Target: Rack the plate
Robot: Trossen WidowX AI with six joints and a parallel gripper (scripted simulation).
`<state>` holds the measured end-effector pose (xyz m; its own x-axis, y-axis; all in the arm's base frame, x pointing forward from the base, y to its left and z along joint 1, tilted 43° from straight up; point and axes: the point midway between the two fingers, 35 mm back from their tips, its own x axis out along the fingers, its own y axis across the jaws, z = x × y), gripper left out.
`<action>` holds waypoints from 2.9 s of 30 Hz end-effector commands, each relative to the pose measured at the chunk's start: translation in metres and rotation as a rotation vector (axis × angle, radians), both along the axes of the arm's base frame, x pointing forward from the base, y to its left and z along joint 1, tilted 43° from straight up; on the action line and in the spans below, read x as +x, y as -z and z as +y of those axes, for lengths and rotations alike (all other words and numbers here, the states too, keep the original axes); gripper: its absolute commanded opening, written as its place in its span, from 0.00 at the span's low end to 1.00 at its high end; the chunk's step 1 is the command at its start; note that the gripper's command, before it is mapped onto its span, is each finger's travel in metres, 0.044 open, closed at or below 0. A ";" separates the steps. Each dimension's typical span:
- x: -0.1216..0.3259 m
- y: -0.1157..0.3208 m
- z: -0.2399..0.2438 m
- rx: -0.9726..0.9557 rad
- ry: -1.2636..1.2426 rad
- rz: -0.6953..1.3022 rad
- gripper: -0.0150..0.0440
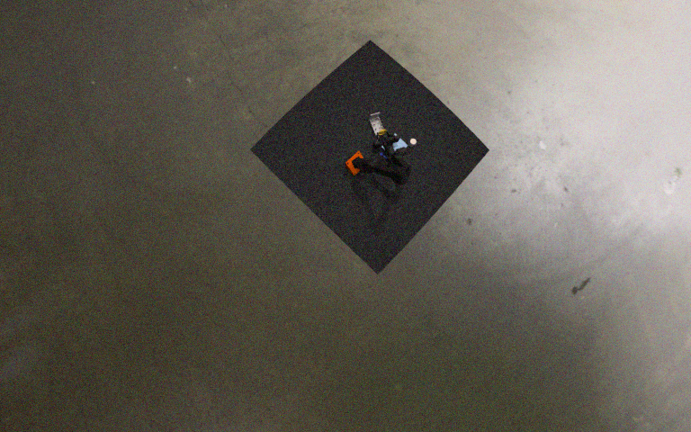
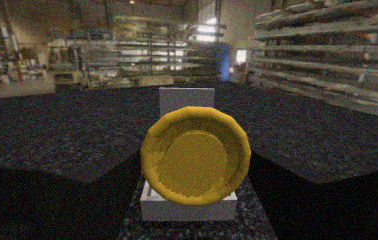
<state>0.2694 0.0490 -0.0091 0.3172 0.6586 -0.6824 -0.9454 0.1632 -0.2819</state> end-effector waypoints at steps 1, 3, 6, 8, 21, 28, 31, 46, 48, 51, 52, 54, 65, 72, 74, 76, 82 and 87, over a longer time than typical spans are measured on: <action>-0.002 -0.001 0.001 0.004 -0.009 -0.013 0.25; -0.002 -0.001 0.001 0.004 -0.009 -0.013 0.25; 0.000 0.003 0.005 0.003 -0.007 -0.009 0.25; 0.003 0.007 0.010 0.001 -0.003 -0.005 0.25; 0.008 0.016 0.021 0.000 -0.007 -0.017 0.25; 0.010 0.024 0.029 -0.002 -0.010 -0.026 0.25; 0.010 0.025 0.030 -0.002 -0.010 -0.028 0.25; 0.012 0.039 0.020 -0.006 -0.014 -0.049 0.25; 0.011 0.036 0.021 -0.010 -0.006 -0.044 0.25; 0.011 0.036 0.021 -0.010 -0.006 -0.044 0.25; 0.011 0.036 0.021 -0.010 -0.006 -0.044 0.25; 0.011 0.036 0.021 -0.010 -0.006 -0.044 0.25; 0.011 0.037 0.021 -0.010 -0.010 -0.044 0.61; 0.011 0.037 0.021 -0.010 -0.010 -0.044 0.92; 0.011 0.037 0.021 -0.010 -0.010 -0.044 0.93; 0.011 0.037 0.021 -0.010 -0.010 -0.044 0.93; 0.013 0.005 0.051 -0.017 -0.015 -0.026 0.93; 0.003 -0.042 0.094 -0.007 -0.012 -0.011 0.93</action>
